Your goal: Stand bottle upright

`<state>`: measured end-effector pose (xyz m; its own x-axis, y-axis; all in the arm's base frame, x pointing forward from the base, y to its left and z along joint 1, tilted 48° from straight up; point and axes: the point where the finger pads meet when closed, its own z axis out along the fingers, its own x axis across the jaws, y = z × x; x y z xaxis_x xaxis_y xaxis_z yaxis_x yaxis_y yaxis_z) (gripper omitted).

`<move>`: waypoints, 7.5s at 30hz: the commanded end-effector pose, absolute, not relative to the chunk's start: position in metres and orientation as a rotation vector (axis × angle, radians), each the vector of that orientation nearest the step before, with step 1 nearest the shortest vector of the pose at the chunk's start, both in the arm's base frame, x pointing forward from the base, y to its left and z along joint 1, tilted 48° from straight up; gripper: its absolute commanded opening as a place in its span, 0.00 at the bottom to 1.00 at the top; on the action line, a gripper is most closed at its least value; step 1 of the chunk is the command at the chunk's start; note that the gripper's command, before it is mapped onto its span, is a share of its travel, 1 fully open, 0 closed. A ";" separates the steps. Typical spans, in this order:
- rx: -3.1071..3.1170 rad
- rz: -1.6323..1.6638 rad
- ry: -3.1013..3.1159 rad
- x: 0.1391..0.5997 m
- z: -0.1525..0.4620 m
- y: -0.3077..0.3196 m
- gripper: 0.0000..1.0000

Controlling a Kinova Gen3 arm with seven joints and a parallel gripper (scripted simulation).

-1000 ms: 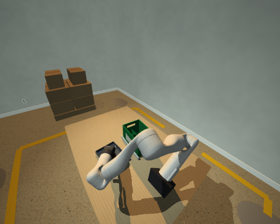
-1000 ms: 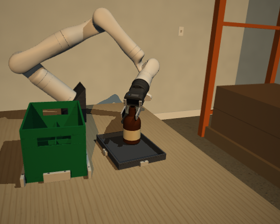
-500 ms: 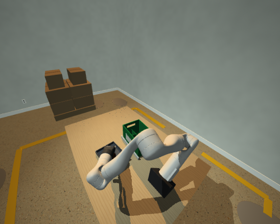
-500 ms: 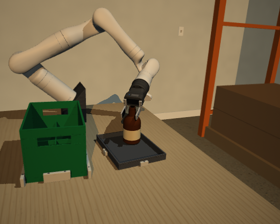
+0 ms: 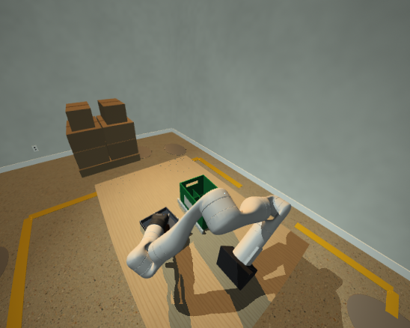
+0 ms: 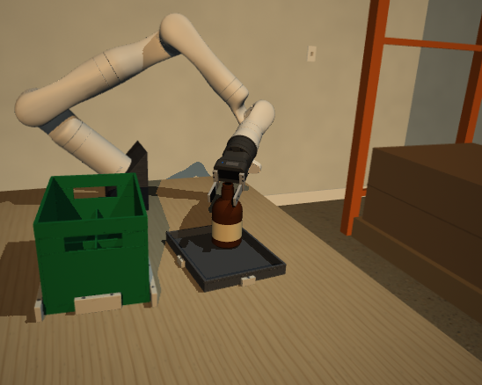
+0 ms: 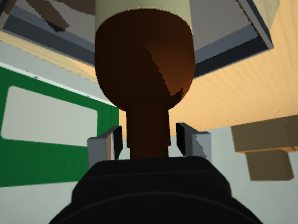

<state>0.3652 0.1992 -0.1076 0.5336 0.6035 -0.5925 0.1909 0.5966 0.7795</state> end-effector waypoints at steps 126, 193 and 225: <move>0.932 0.296 1.008 0.356 -0.044 0.270 1.00; 0.932 0.296 1.008 0.355 -0.041 0.274 0.00; 0.932 0.296 1.008 0.355 -0.041 0.274 0.00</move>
